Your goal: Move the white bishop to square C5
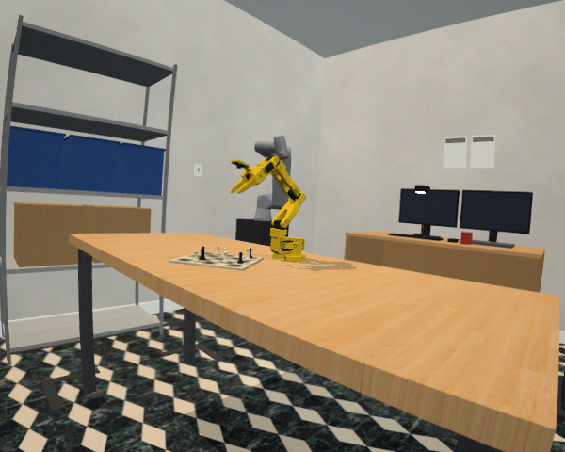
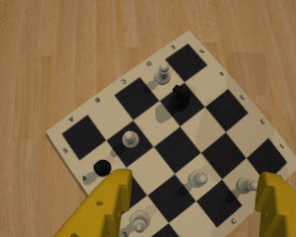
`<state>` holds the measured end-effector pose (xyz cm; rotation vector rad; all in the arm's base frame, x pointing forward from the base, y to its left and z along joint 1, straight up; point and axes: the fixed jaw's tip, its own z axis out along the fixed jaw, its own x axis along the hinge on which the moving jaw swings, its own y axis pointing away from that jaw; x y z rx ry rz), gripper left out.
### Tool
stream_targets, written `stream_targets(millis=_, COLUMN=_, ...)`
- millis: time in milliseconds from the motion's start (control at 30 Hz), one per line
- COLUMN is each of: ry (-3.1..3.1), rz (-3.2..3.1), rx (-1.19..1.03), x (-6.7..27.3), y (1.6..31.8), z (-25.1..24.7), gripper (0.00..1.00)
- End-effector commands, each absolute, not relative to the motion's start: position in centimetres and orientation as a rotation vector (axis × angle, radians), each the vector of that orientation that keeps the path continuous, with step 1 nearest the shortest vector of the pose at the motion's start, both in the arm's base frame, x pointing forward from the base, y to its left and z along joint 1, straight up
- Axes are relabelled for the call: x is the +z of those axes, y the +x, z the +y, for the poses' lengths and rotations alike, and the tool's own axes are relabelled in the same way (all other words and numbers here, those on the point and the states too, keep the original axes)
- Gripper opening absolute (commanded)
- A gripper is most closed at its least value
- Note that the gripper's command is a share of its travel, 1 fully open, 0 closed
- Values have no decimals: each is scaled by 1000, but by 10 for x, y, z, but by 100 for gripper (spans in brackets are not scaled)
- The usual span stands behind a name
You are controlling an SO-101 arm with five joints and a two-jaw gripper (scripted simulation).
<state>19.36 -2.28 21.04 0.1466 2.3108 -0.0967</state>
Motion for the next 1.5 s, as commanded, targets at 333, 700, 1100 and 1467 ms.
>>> stream_targets(millis=333, ry=424, rz=2605, rx=-125, x=153, y=265, z=-87, gripper=7)
stream_targets(millis=700, ry=532, rz=2690, rx=-121, x=115, y=276, z=-112, gripper=1)
stream_targets(millis=1100, ry=550, rz=2703, rx=-119, x=108, y=277, z=-116, gripper=0)
stream_targets(millis=1467, ry=550, rz=2703, rx=-119, x=108, y=277, z=-116, gripper=0)
